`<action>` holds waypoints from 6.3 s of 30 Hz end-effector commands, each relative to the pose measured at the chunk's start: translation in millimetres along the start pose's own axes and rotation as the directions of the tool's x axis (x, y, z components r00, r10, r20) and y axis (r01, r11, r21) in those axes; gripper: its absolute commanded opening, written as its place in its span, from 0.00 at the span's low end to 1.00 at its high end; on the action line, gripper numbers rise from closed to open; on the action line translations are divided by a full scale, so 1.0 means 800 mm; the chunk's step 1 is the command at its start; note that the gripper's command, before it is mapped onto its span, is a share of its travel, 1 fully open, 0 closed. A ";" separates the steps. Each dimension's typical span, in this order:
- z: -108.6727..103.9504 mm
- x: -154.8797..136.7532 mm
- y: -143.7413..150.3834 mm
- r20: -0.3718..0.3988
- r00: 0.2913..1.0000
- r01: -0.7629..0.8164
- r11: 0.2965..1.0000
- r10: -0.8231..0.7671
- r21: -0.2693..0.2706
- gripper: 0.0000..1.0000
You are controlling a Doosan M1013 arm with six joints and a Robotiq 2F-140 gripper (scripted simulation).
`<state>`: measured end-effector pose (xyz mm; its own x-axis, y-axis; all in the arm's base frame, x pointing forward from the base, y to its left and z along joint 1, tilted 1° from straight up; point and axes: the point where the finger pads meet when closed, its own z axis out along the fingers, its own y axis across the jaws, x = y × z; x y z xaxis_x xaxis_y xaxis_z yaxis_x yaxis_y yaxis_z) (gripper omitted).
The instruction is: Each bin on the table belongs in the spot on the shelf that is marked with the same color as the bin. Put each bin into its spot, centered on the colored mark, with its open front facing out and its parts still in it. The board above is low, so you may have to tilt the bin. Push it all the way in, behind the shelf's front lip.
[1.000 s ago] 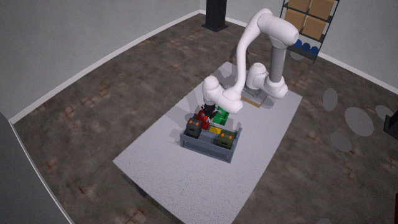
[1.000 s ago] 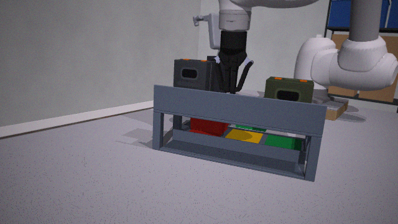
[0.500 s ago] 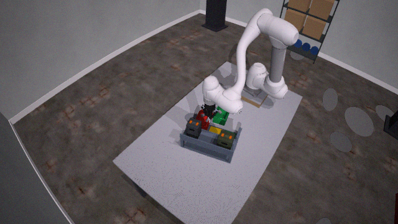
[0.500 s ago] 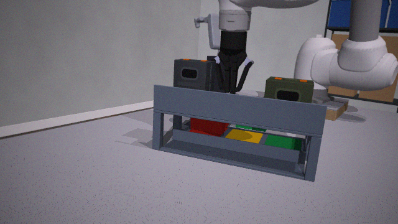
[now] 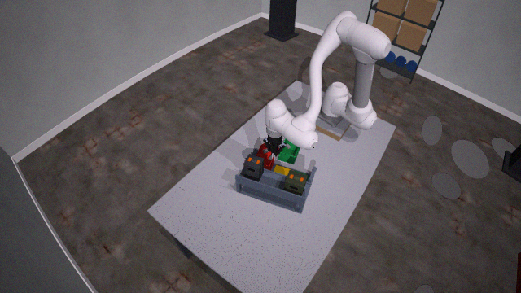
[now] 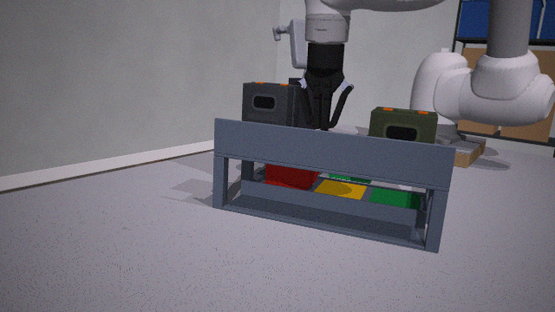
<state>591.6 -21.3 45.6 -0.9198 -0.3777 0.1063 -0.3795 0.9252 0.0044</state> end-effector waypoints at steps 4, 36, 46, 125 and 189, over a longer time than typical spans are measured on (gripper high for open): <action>0.000 -0.002 0.000 0.002 1.000 0.000 1.000 0.000 0.000 0.10; -0.001 -0.020 0.000 0.021 1.000 0.000 1.000 0.000 0.000 0.10; -0.001 -0.023 0.000 0.024 1.000 0.000 1.000 0.000 0.000 0.10; -0.002 -0.047 0.000 0.040 0.999 0.000 1.000 0.000 0.000 0.10; 0.001 -0.046 0.000 0.070 0.998 0.000 1.000 0.000 0.000 0.15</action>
<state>625.4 -7.5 40.8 -0.9246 -0.3793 0.0364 -0.3794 0.9252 0.0043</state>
